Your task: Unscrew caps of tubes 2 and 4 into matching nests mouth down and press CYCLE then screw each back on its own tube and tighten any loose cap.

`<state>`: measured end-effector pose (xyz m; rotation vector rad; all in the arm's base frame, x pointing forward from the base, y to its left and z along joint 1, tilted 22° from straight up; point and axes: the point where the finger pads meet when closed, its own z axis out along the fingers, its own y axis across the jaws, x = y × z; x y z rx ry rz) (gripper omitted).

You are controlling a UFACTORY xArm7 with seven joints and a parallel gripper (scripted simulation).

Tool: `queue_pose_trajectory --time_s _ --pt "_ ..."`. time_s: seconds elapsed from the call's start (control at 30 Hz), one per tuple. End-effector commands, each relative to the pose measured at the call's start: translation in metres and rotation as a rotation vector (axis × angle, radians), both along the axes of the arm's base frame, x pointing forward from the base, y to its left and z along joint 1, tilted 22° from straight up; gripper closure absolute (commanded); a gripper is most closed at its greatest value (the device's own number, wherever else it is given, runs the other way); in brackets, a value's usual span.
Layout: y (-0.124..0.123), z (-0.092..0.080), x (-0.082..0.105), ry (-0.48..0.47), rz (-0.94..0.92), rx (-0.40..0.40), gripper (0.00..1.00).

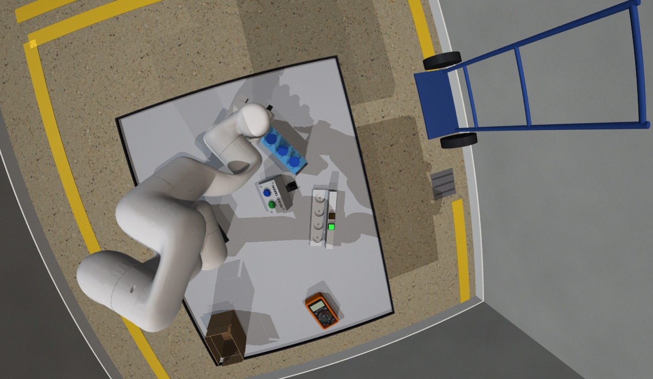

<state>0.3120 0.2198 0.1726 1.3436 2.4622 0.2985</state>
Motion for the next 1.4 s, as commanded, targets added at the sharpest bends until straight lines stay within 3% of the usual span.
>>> queue_pose_trajectory --time_s 0.0,0.97,1.0,1.37 --pt "0.0008 0.0006 0.0009 -0.002 0.001 0.001 0.54" --pt "0.0011 -0.0087 0.0045 -0.002 0.001 0.001 0.54" --pt "0.0011 -0.0087 0.0045 -0.002 0.001 0.001 1.0" --pt "0.0011 -0.0088 0.0045 -0.002 0.001 0.001 1.0"
